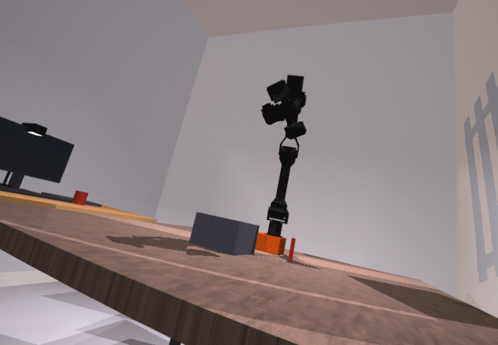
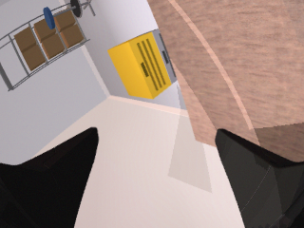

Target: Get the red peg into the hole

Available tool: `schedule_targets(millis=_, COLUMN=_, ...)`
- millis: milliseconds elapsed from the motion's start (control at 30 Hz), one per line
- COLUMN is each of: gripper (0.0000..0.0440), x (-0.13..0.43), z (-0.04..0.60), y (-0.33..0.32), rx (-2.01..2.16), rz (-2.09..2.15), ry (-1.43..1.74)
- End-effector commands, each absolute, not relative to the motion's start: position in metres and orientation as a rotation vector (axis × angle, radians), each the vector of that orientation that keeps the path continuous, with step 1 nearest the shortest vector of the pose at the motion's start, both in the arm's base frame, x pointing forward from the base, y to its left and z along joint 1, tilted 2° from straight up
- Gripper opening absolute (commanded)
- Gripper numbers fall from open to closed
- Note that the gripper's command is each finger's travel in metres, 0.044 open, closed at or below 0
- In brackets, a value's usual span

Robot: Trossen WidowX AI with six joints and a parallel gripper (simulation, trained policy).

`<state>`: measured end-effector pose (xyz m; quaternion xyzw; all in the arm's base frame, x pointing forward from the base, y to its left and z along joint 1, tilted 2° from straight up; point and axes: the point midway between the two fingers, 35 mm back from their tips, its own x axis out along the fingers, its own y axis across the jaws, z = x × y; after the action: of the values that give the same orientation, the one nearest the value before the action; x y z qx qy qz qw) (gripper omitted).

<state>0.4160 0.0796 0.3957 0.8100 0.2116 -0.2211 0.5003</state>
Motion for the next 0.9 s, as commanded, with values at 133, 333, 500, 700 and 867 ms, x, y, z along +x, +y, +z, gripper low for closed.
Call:
schedule_targets(millis=133, gripper=0.044, x=0.417, z=0.372, y=0.069, rx=1.89, rz=-0.573, ry=0.543)
schedule_targets(millis=333, gripper=0.044, x=0.404, z=0.321, y=0.057, rx=1.82, rz=-0.708, ry=0.636)
schedule_targets(millis=500, gripper=0.044, x=0.38, z=0.282, y=0.054, rx=1.756, rz=-0.821, ry=0.731)
schedule_targets(millis=700, gripper=0.044, x=0.35, z=0.245, y=0.057, rx=1.679, rz=-0.93, ry=0.837)
schedule_targets(millis=867, gripper=0.044, x=0.322, z=0.217, y=0.064, rx=1.596, rz=-1.007, ry=0.925)
